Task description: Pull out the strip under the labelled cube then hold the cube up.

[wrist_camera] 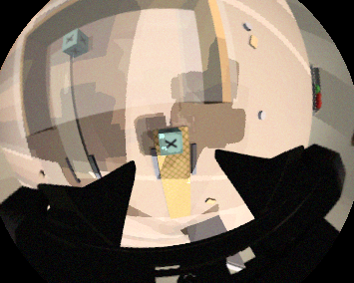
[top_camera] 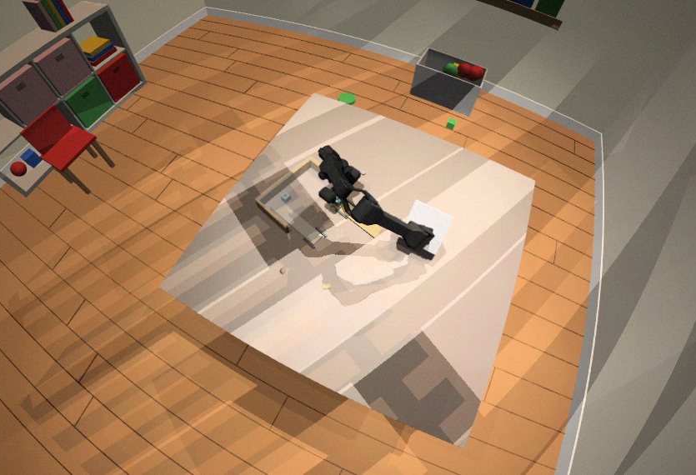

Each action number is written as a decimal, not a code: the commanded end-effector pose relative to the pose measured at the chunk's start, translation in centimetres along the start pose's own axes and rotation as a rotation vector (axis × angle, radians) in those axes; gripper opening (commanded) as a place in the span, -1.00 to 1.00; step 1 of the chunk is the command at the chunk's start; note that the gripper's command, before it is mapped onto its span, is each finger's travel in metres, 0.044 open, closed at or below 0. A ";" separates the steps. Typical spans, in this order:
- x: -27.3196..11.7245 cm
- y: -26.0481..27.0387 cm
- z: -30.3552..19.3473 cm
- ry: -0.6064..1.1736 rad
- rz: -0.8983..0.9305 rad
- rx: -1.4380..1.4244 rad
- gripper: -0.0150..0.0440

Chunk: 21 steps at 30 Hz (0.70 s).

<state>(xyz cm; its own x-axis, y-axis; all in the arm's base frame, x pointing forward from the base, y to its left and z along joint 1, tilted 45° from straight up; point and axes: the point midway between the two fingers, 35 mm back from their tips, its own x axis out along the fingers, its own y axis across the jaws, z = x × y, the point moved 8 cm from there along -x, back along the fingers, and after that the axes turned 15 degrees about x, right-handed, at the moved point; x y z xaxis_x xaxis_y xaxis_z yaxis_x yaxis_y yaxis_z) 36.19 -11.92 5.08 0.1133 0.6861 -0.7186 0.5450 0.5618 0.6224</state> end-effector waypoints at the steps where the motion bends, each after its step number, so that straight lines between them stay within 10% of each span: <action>1: -0.3 0.4 0.7 -0.002 0.004 0.003 0.91; 7: 0.6 0.4 0.8 -0.002 0.004 0.003 0.38; 21: 2.9 0.4 0.8 -0.002 0.004 0.003 0.36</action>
<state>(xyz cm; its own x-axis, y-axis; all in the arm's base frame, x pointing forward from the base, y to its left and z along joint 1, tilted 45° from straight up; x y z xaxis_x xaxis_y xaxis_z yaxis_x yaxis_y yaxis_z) 37.48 -10.41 3.45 0.1172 0.6844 -0.7196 0.5416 0.5633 0.6240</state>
